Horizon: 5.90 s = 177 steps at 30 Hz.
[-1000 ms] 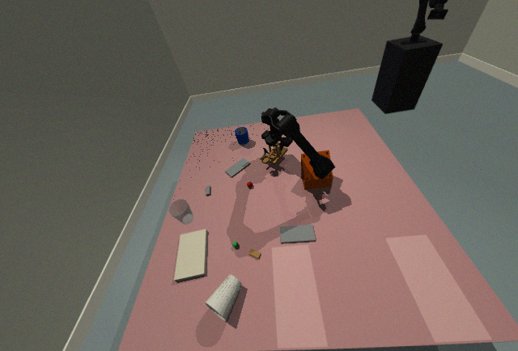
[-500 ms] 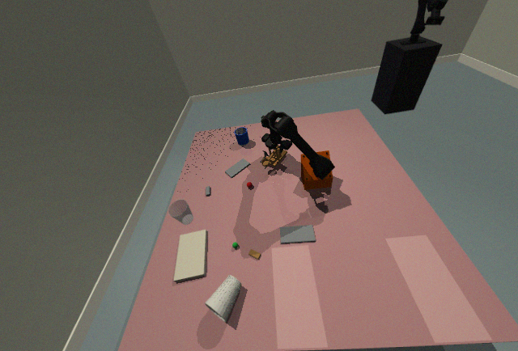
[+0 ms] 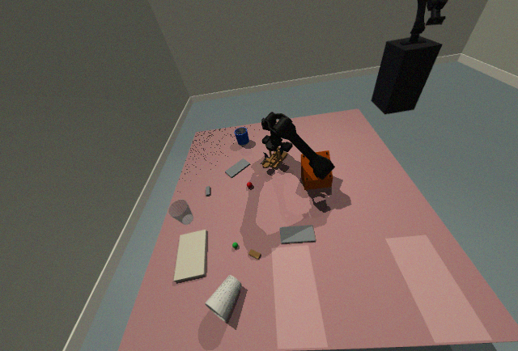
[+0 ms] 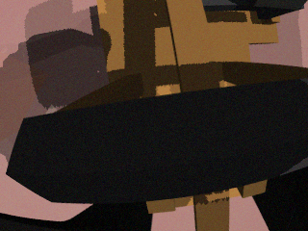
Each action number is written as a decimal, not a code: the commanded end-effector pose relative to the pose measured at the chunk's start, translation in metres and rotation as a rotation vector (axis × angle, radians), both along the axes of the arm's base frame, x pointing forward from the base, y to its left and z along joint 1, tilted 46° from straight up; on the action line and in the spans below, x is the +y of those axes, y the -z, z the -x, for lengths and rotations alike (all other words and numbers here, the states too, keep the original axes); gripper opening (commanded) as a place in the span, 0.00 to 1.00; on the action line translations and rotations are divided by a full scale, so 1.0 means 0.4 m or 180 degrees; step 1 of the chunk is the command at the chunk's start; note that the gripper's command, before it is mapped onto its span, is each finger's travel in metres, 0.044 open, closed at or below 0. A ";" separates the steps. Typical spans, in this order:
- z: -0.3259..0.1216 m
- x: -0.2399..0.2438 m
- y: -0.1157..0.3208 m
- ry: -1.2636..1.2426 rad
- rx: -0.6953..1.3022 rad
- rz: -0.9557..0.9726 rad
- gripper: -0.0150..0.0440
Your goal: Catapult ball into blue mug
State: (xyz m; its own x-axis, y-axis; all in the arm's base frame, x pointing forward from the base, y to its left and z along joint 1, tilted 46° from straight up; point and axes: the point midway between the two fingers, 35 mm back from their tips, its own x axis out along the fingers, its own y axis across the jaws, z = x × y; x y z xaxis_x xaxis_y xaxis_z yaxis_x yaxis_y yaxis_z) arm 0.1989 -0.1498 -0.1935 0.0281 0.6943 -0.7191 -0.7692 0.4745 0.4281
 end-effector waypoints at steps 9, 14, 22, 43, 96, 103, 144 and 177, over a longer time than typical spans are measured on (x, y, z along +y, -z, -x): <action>0.000 -0.002 -0.002 -0.0003 -0.0002 0.0001 0.65; 0.000 -0.002 -0.002 -0.0003 -0.0002 0.0001 0.88; 0.010 -0.173 -0.175 -0.0001 0.0012 0.0011 1.00; 0.007 -0.149 -0.147 0.1011 0.0960 -0.0027 1.00; 0.014 -0.162 -0.162 0.5211 0.4995 -0.0215 1.00; 0.015 -0.163 -0.163 0.5764 0.5530 -0.0243 1.00; 0.010 -0.076 -0.070 0.7216 0.6947 -0.0322 1.00; 0.006 0.008 0.011 0.7206 0.6953 -0.0327 1.00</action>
